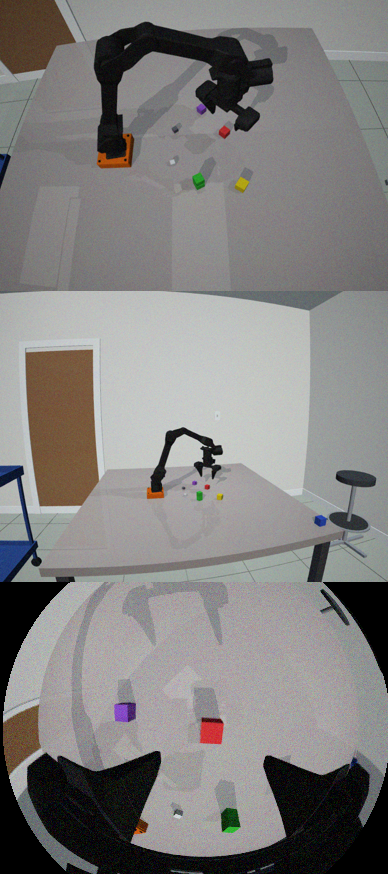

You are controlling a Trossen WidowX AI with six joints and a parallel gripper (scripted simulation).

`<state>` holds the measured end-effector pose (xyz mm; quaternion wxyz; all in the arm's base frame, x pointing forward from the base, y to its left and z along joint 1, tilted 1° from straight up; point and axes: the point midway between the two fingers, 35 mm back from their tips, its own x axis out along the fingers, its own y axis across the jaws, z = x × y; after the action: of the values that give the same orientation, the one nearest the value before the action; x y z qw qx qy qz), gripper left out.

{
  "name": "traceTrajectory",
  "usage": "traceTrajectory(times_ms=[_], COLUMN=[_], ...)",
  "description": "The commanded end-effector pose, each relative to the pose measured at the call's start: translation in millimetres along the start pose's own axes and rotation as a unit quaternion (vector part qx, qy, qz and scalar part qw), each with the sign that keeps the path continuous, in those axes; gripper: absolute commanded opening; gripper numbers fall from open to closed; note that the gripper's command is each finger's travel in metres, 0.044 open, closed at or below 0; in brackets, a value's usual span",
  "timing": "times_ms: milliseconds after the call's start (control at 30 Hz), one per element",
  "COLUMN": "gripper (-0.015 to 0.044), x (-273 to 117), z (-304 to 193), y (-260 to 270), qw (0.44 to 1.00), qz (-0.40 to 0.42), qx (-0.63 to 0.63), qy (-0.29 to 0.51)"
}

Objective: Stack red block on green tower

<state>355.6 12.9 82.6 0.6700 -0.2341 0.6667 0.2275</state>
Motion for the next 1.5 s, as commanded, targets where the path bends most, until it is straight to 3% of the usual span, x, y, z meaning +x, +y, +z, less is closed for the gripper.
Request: traceTrajectory(times_ms=[0,300,1467], gripper=[0.044,0.044,0.044], x=[0,39,75], z=[4,4,4], y=[-1,2,0], qw=[1.0,1.0,1.0], qz=[-0.003,-0.003,-0.003], qx=[0.003,0.003,0.003], qy=[0.002,0.002,0.002])
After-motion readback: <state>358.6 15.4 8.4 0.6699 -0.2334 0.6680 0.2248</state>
